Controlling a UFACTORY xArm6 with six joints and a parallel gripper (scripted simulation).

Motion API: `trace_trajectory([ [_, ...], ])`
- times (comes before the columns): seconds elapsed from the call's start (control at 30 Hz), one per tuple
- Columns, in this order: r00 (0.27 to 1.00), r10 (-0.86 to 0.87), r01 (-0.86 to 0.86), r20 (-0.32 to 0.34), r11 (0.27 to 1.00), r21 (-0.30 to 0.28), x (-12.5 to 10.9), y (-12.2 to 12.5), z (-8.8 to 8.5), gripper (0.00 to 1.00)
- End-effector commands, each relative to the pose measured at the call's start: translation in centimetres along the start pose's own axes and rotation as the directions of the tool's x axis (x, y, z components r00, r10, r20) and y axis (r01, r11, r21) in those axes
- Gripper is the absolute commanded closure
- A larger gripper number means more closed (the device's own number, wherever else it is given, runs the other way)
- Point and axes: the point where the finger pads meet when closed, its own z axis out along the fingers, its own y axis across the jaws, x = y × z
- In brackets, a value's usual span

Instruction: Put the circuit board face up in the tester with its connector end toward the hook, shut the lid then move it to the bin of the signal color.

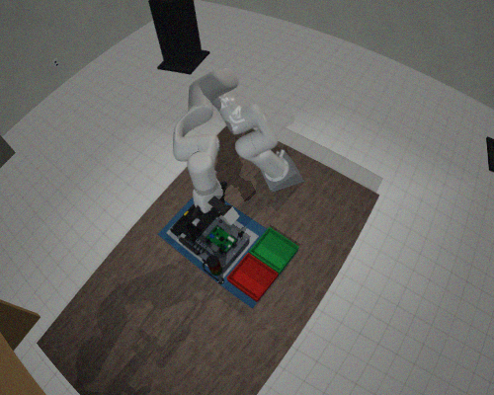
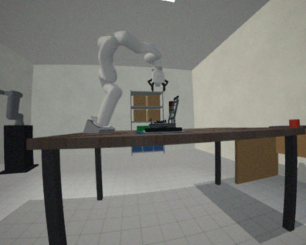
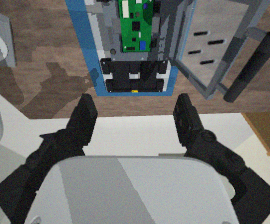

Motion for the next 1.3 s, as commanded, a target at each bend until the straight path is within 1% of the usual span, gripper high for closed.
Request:
trace_trajectory([
  [0.0, 1.0, 0.001, -0.001, 0.0, 1.0, -0.002, 0.0, 0.1, -0.3, 0.49],
  [0.3, 1.0, 0.001, -0.001, 0.0, 1.0, -0.002, 0.0, 0.1, -0.3, 0.49],
  [0.5, 1.0, 0.001, -0.001, 0.0, 1.0, -0.002, 0.0, 0.9, -0.3, 0.49],
  [0.6, 1.0, 0.001, -0.001, 0.0, 1.0, -0.002, 0.0, 2.7, -0.3, 0.49],
  [0.73, 1.0, 0.001, -0.001, 0.0, 1.0, -0.002, 0.0, 6.5, -0.4, 0.49],
  [0.97, 1.0, 0.001, -0.001, 0.0, 1.0, -0.002, 0.1, 11.7, -0.4, 0.49],
  [1.03, 1.0, 0.001, -0.001, 0.0, 1.0, -0.002, 0.1, 11.7, -0.4, 0.49],
  [1.13, 1.0, 0.001, -0.001, 0.0, 1.0, -0.002, 0.1, 13.5, -0.4, 0.49],
  [1.27, 1.0, 0.001, -0.001, 0.0, 1.0, -0.002, 0.1, 14.5, -0.4, 0.49],
])
